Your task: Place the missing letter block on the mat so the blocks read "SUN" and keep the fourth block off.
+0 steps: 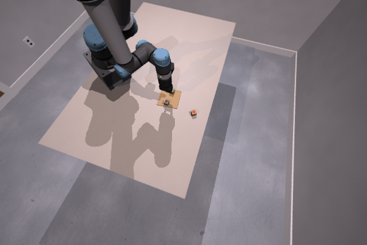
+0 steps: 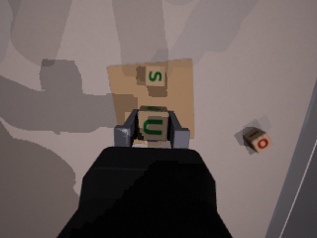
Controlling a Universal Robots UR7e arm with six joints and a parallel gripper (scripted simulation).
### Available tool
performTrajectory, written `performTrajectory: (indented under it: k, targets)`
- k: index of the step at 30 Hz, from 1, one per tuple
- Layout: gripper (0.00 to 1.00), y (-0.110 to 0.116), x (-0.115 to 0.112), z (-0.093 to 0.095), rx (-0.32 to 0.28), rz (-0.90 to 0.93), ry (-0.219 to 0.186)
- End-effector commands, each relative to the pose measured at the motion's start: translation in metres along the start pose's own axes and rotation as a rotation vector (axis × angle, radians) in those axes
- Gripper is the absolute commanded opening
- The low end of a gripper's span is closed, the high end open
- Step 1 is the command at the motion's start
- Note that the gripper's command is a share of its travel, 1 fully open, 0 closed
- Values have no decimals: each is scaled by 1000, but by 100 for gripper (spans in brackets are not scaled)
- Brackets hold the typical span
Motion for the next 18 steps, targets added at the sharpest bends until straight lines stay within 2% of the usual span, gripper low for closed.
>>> performTrajectory:
  k: [1,4,18]
  targets:
    - [57,0,0,13,0,0,0]
    - [57,0,0,16,0,0,0]
    - [57,0,0,59,0,0,0]
Point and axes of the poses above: the point where the finger pads meet when closed, its own z axis out along the fingers, its own x axis across the jaws, y = z × x, the point moved 8 cm from there along -z, back along the fingers, and after that the axes turned 14 degrees about z, right-handed, at the moved point
